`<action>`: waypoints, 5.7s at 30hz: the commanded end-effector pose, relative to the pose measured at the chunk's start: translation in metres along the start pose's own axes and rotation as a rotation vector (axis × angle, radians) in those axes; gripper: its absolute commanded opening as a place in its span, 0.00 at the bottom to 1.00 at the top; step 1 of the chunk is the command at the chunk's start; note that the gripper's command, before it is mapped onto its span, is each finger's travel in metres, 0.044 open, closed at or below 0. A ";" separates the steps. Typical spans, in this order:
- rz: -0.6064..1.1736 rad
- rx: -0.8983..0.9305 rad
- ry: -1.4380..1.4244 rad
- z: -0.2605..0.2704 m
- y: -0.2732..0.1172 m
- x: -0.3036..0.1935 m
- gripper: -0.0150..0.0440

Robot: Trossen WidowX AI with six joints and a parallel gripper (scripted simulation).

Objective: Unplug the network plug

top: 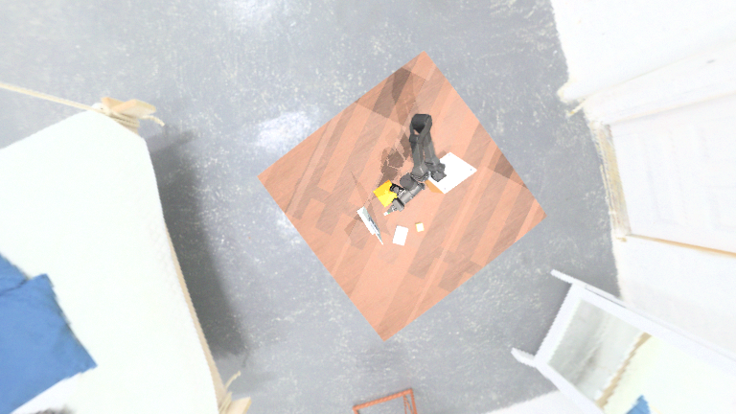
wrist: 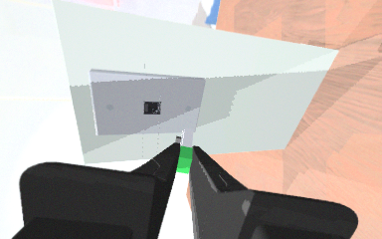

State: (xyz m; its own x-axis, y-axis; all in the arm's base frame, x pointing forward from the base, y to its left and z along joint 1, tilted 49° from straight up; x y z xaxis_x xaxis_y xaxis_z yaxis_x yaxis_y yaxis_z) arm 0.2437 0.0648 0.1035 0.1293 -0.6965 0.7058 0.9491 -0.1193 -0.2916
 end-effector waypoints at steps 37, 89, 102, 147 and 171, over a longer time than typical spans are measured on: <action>-0.351 -0.664 0.167 -0.104 0.013 0.031 0.25; -0.352 -0.663 0.165 -0.144 0.023 0.033 0.25; -0.355 -0.661 0.161 -0.151 0.023 0.034 0.25; -0.355 -0.662 0.165 -0.141 0.014 0.032 0.52; -0.348 -0.667 0.171 -0.128 0.007 0.026 0.52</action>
State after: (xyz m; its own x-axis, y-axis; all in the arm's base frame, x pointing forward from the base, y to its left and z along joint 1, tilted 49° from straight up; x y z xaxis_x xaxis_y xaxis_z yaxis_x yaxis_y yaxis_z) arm 0.2140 -0.0456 0.0339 -0.2274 -0.6344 0.7387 0.5429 -0.7124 -0.4447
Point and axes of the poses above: the point midway between the two fingers, 35 mm back from their tips, its own y axis out along the fingers, its own z axis across the jaws, x = y × z, the point moved 7 cm from there along -y, back along the fingers, and after that the axes turned 2 degrees about -y, right-handed, at the moved point
